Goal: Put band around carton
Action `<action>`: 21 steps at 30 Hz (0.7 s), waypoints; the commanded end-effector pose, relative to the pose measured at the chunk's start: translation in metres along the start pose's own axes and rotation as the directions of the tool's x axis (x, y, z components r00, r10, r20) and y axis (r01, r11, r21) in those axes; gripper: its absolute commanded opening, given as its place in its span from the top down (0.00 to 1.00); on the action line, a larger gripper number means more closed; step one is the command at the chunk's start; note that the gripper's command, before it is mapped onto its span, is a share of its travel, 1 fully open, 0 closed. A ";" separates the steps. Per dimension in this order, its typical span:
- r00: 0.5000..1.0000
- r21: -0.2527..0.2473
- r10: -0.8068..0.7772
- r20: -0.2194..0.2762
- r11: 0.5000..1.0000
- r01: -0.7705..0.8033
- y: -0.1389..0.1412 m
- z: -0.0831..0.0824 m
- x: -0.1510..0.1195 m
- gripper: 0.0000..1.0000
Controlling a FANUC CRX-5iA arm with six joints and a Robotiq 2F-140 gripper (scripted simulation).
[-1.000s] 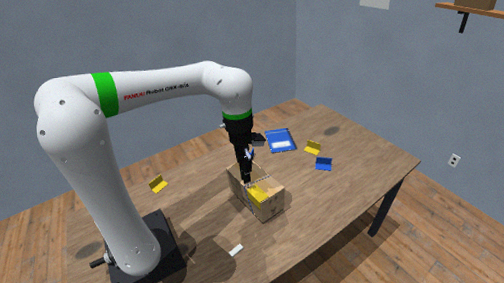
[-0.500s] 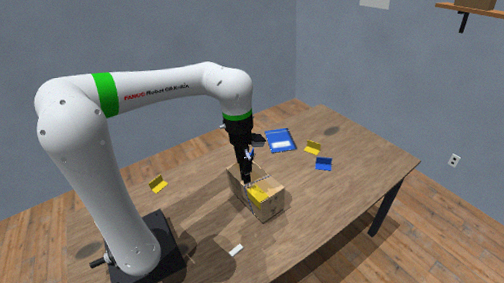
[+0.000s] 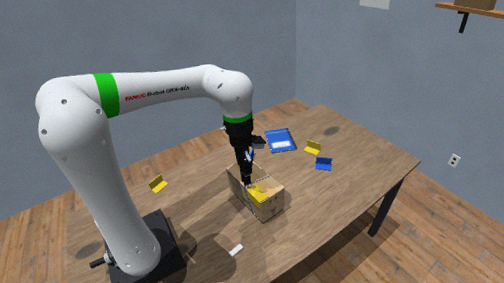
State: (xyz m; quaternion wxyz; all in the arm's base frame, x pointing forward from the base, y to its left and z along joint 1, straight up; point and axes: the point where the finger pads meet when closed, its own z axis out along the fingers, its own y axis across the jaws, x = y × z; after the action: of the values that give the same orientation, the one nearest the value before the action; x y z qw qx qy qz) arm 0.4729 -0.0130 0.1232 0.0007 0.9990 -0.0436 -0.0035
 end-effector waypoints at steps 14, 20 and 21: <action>1.000 0.000 0.000 -0.002 1.000 0.000 0.000 0.009 0.001 0.82; 1.000 0.000 0.000 -0.002 1.000 0.000 -0.001 0.011 0.001 0.82; 1.000 0.000 0.000 -0.002 1.000 0.000 -0.001 0.011 0.001 0.82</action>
State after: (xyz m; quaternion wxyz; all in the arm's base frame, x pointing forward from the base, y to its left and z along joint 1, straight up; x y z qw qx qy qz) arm 0.4731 -0.0125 0.1115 0.0007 0.9990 -0.0436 -0.0035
